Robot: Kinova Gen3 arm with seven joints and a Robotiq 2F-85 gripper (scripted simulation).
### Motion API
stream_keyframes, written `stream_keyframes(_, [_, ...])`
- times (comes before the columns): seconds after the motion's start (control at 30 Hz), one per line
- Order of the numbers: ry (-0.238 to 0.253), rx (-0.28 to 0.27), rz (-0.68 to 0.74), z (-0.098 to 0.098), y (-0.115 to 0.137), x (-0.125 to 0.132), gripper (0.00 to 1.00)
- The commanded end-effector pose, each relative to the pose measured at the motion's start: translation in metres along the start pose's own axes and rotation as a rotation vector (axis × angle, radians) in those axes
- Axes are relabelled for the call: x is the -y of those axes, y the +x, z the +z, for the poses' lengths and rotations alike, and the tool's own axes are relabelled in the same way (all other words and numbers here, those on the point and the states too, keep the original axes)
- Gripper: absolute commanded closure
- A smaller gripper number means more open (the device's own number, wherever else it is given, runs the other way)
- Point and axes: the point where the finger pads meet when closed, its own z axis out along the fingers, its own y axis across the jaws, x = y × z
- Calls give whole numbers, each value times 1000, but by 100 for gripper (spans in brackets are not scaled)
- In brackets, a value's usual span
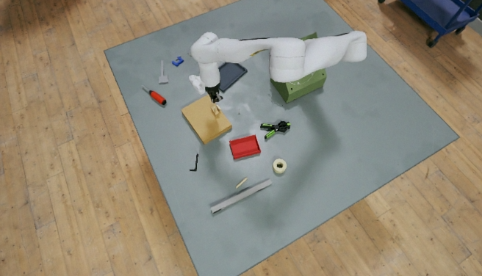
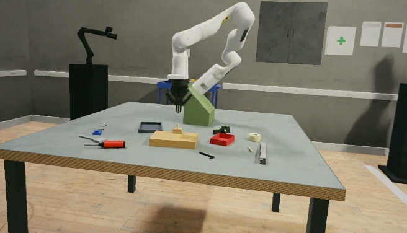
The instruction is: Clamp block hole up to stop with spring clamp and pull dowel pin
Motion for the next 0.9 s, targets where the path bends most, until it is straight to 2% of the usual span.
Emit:
stream_keyframes(0.0, [-1, -1, -7, -1, 0, 0, 90])
stream_keyframes(0.87, [3, 8, -120, 1, -3, -1, 90])
